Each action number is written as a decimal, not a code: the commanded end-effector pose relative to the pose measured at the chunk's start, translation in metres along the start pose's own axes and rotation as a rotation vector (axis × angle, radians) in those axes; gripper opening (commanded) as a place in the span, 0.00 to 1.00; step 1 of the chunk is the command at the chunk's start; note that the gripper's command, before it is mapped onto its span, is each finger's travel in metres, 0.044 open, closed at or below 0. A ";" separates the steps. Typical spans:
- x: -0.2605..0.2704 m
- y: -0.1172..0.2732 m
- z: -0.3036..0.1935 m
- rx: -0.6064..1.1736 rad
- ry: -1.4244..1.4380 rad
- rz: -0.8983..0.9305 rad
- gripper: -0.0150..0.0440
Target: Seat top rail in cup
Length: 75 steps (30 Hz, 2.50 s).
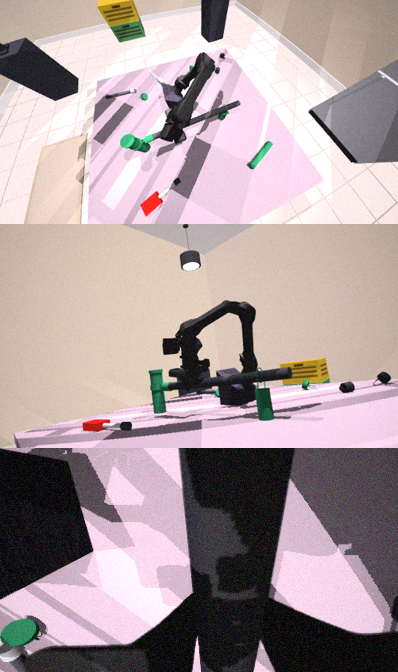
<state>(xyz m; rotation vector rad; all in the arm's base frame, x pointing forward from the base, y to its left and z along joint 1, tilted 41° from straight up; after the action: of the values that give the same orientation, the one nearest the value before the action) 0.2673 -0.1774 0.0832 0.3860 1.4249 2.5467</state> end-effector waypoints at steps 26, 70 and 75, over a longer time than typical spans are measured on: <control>-0.002 0.001 -0.007 0.001 0.000 -0.001 0.25; -0.006 0.003 -0.021 0.002 0.000 -0.001 0.25; -0.007 0.003 -0.023 0.002 0.000 -0.001 0.25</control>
<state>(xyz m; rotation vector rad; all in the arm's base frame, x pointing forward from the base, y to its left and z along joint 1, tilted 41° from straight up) 0.2673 -0.1928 0.0724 0.3910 1.4105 2.5655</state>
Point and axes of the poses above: the point midway between the two fingers, 35 mm back from their tips, its own y axis back along the fingers, its own x axis across the jaws, z = x × y, the point moved 10 cm from there along y, back along the fingers, and after that the axes turned 15 degrees about -y, right-handed, at the moved point
